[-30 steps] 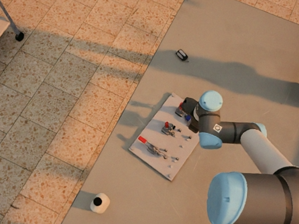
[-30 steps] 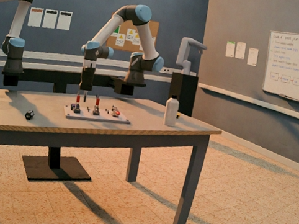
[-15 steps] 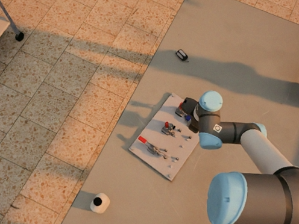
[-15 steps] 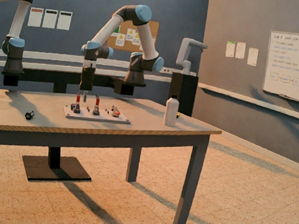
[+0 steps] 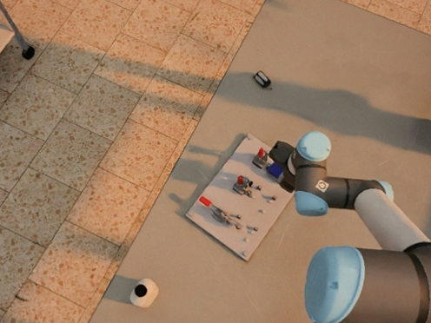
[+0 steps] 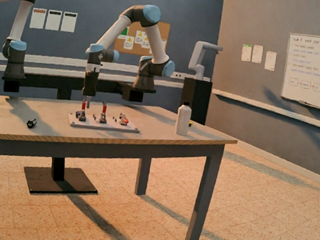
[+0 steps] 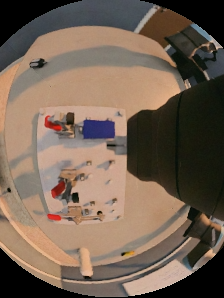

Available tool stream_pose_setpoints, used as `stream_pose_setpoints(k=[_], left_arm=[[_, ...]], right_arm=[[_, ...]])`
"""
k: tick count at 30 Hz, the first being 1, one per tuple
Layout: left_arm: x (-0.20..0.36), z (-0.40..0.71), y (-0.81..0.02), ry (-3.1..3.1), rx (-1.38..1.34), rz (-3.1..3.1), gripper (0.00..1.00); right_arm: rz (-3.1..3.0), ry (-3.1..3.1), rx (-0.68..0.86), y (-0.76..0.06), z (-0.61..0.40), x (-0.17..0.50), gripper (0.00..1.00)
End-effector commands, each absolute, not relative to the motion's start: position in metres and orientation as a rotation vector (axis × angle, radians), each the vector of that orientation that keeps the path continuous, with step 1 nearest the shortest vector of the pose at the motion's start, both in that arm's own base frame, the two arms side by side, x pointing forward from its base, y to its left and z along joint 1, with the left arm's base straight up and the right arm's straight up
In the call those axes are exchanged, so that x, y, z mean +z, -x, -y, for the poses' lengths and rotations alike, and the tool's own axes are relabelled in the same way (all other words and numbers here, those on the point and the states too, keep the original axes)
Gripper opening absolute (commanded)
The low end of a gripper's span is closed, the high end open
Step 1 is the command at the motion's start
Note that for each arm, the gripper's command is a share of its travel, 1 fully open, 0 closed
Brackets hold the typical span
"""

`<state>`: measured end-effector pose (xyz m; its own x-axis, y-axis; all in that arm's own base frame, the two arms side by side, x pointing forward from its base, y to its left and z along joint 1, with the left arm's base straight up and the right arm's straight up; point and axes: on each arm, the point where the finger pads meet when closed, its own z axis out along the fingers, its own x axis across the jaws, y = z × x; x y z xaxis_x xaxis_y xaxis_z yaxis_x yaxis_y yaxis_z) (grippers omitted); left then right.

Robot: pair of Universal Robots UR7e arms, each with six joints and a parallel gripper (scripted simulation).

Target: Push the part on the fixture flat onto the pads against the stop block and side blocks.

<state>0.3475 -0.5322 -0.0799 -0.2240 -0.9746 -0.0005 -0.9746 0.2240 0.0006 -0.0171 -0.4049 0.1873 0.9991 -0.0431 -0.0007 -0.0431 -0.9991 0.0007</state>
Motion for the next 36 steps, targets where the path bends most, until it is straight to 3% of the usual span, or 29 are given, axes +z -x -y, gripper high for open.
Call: stream_pose_setpoints(k=[1, 36], left_arm=[[-0.078, 0.541, -0.326, 1.958, -0.003, -2.459, 0.0], [-0.086, 0.553, -0.292, 1.958, 0.002, -2.457, 0.0]], right_arm=[[0.069, -3.141, 0.0, 0.018, 0.404, 0.187, 1.0], [0.069, -3.141, 0.0, 0.018, 0.404, 0.187, 1.0]])
